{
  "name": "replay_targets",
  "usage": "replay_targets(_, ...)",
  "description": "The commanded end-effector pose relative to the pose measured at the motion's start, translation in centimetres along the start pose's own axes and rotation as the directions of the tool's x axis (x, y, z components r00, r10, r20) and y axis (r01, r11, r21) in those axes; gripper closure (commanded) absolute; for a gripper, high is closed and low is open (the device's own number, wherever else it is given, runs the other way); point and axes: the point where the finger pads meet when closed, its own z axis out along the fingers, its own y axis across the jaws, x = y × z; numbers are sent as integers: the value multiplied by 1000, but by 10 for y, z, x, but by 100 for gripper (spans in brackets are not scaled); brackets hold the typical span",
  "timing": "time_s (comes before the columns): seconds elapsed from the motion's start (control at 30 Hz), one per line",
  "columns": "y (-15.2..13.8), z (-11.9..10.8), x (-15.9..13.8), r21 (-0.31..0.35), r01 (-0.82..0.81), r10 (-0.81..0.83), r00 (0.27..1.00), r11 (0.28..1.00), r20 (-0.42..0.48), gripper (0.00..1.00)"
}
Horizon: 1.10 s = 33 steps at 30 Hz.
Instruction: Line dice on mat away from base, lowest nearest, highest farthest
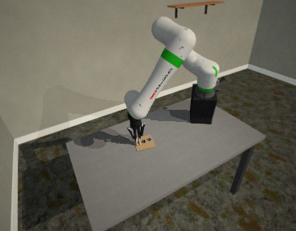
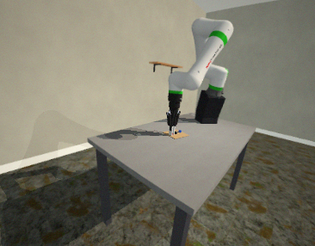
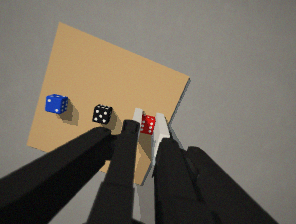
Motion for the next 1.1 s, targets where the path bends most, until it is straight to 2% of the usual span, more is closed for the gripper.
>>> replay_targets(0.0, 0, 0, 0, 0, 0, 0, 1000, 1000, 0, 93)
replay_targets(0.5, 0, 0, 0, 0, 0, 0, 1000, 1000, 0, 93)
replay_targets(1.07, 0, 0, 0, 0, 0, 0, 1000, 1000, 0, 81)
